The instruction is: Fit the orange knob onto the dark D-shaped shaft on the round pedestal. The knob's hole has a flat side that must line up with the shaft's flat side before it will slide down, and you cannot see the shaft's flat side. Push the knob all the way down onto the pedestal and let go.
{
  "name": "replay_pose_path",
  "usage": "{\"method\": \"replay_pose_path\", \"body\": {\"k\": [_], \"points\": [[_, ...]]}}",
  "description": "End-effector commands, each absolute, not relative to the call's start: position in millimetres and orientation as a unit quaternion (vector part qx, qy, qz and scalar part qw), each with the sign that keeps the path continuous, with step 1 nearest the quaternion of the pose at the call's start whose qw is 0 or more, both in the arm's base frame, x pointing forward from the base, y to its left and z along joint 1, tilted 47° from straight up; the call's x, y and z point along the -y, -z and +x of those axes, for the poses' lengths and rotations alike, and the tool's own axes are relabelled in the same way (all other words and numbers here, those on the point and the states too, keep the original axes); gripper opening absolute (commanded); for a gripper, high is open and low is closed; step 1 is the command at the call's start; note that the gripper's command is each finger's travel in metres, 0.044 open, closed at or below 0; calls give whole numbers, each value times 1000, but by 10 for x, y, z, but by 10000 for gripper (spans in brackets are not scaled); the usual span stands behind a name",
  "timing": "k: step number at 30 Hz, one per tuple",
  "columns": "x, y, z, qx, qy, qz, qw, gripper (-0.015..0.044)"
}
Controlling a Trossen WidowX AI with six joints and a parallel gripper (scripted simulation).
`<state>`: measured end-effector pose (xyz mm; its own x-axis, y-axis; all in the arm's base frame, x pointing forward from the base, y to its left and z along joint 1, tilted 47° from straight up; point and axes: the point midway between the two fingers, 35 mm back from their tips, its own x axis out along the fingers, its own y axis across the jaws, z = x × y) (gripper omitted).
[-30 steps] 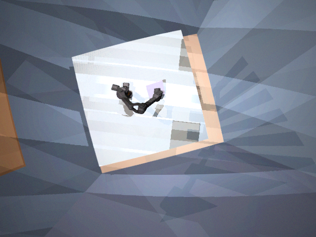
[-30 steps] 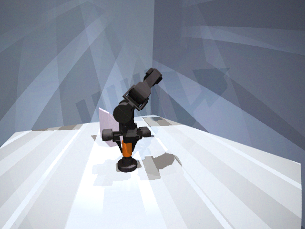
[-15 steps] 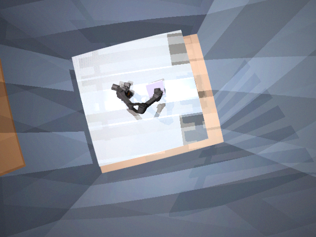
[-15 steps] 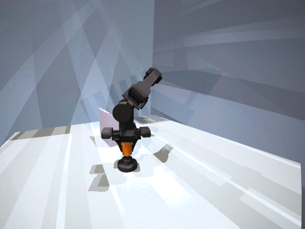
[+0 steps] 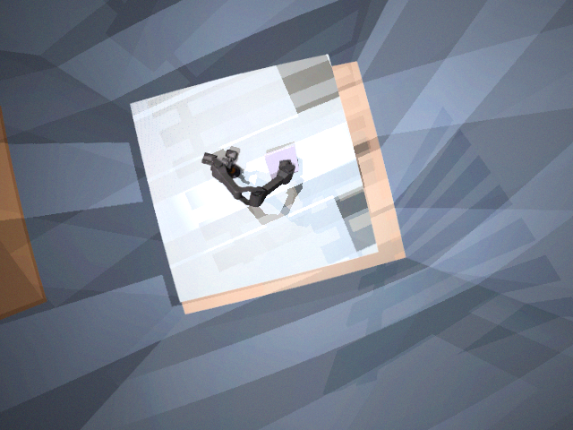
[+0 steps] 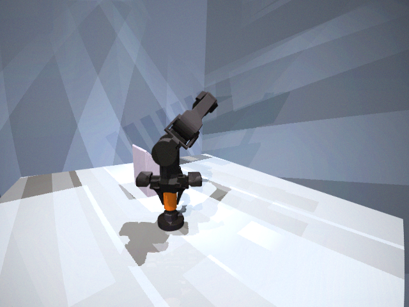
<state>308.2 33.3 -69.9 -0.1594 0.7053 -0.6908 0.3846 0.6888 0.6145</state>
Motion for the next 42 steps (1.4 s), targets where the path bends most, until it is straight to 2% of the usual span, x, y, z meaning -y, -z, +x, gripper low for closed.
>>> {"method": "replay_pose_path", "body": {"k": [1, 22, 38, 39, 42], "points": [[-336, 714, 3086, -745, -147, 368, 536, 0], [-441, 805, 3064, -747, -152, 362, 537, 0], [-441, 805, 3064, -747, -152, 362, 537, 420], [-441, 805, 3064, -747, -152, 362, 537, 440], [-441, 805, 3064, -747, -152, 362, 537, 440]]}}
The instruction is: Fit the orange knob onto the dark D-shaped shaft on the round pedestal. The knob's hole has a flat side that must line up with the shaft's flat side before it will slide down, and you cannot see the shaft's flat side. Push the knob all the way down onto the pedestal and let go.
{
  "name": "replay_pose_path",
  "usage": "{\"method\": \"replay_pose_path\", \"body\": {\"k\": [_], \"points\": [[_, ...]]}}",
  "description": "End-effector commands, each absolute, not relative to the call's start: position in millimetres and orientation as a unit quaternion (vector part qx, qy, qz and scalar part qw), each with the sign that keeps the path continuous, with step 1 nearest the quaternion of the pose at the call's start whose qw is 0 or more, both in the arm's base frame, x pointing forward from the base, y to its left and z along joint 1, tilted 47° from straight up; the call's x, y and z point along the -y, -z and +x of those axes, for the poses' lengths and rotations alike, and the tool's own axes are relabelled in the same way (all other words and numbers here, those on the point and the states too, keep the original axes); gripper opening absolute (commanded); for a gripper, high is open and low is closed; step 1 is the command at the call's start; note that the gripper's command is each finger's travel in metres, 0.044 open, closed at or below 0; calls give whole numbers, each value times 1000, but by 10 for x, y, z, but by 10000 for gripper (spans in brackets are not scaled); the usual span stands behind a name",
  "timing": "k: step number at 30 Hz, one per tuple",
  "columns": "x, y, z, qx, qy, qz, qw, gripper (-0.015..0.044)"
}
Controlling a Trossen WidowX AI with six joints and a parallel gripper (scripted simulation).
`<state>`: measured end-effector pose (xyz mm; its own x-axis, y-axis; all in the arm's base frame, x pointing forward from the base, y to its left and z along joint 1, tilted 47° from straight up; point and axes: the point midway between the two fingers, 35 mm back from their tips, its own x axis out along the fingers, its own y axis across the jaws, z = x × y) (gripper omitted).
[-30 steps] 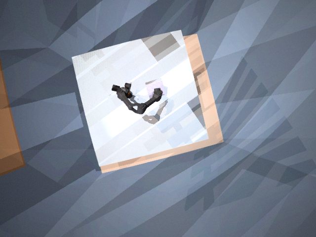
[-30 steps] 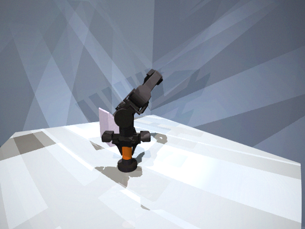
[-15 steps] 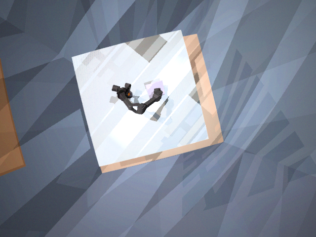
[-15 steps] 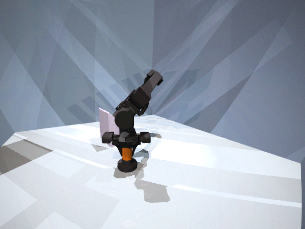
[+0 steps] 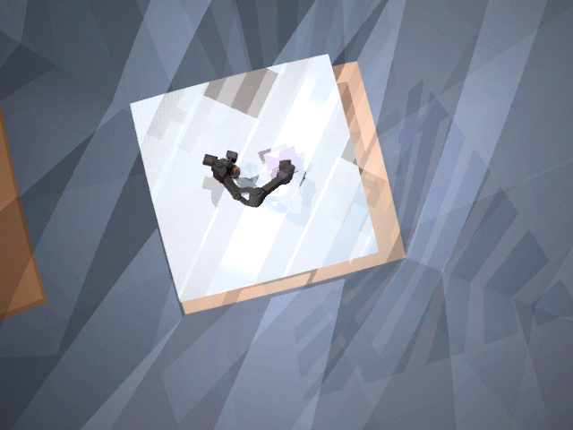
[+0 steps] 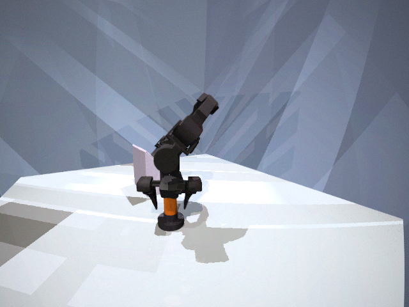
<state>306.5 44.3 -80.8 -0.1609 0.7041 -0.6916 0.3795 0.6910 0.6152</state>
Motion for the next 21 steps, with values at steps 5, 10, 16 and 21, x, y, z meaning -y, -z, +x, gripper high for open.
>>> {"method": "replay_pose_path", "body": {"k": [5, 10, 16, 21], "points": [[-419, 786, 3074, -747, -151, 362, 537, 440], [156, 239, 3212, -747, -149, 362, 538, 440], [258, 162, 3249, -747, -150, 362, 537, 440], [258, 162, 3249, -747, -150, 362, 537, 440]]}}
